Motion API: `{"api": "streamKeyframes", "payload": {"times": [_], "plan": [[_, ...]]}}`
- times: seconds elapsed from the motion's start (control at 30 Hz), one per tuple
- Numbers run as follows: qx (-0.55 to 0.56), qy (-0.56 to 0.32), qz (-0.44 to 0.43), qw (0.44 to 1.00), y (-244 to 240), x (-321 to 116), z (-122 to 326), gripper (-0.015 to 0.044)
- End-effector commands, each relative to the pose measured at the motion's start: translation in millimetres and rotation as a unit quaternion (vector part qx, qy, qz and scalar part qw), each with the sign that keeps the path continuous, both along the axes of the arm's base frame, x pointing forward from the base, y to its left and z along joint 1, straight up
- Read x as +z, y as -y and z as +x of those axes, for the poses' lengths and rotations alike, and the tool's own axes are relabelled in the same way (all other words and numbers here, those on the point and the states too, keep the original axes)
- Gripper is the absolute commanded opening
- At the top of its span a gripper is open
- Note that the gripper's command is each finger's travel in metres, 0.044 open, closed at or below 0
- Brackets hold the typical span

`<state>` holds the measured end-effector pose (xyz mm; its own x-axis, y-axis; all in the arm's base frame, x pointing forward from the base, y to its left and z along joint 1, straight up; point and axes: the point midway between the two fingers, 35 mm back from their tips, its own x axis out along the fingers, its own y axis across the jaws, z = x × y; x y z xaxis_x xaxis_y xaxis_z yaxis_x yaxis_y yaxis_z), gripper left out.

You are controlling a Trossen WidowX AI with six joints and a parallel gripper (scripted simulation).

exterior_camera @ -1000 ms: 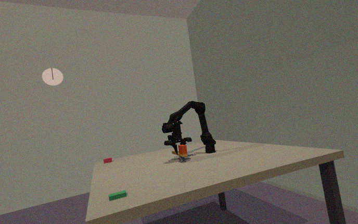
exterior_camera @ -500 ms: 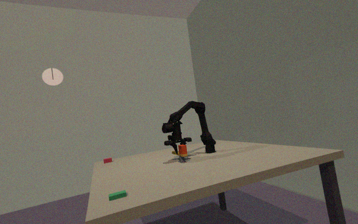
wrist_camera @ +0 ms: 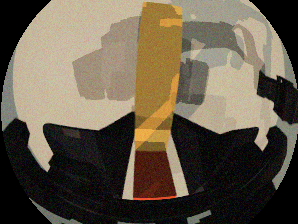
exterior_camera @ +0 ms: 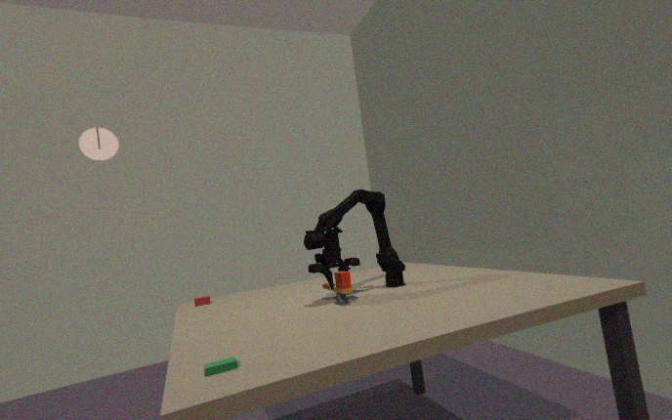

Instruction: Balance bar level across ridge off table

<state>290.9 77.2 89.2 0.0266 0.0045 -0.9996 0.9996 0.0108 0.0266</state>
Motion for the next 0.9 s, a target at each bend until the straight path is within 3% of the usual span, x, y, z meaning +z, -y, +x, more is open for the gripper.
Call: {"api": "streamKeyframes", "payload": {"times": [0.0, 0.47, 0.67, 0.87], "plan": [[0.0, 0.0, 0.0, 1.0, 0.0, -0.2, -0.1, 0.0], [0.0, 0.0, 0.0, 1.0, 0.0, -0.2, -0.1, 0.0], [0.0, 0.0, 0.0, 1.0, 0.0, -0.2, -0.1, 0.0158], [0.0, 0.0, 0.0, 1.0, 0.0, -0.2, -0.1, 0.0167]]}}
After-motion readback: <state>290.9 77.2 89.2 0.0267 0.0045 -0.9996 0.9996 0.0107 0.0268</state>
